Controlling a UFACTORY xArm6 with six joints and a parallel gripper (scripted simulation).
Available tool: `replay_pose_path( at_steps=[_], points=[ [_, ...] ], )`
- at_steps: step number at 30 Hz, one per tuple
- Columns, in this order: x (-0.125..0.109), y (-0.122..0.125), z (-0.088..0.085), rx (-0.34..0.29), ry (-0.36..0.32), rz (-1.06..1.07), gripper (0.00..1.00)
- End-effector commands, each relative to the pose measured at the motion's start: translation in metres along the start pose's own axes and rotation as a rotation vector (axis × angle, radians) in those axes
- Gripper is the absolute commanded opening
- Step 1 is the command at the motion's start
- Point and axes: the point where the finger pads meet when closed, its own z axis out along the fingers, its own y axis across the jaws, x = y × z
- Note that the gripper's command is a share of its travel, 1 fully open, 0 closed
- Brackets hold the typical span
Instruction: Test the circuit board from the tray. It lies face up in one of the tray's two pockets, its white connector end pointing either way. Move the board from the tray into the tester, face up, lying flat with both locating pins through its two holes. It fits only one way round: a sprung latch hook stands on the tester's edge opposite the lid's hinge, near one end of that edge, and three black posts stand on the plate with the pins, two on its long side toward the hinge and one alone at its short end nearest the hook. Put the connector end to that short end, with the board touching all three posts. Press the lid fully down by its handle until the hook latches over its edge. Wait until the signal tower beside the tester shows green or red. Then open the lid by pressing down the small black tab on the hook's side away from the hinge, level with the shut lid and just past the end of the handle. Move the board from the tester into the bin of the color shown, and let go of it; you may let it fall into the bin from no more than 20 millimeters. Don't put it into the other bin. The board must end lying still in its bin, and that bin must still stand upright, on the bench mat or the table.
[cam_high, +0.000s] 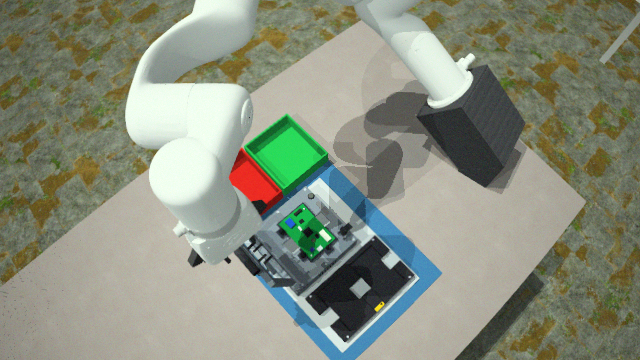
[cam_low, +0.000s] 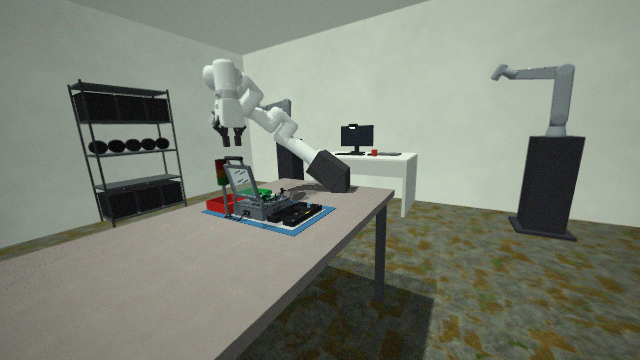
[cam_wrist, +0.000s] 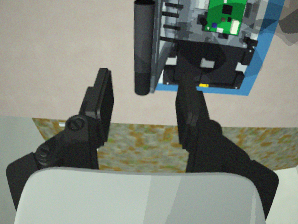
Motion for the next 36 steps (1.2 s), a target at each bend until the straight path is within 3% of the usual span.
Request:
replay_pose_path(
  at_steps=[1,36],
  points=[
    [0.000,-0.003,-0.002,0.000,0.000,0.001,0.51],
    [0.000,-0.003,0.016,0.000,0.000,0.001,0.51]
  ],
)
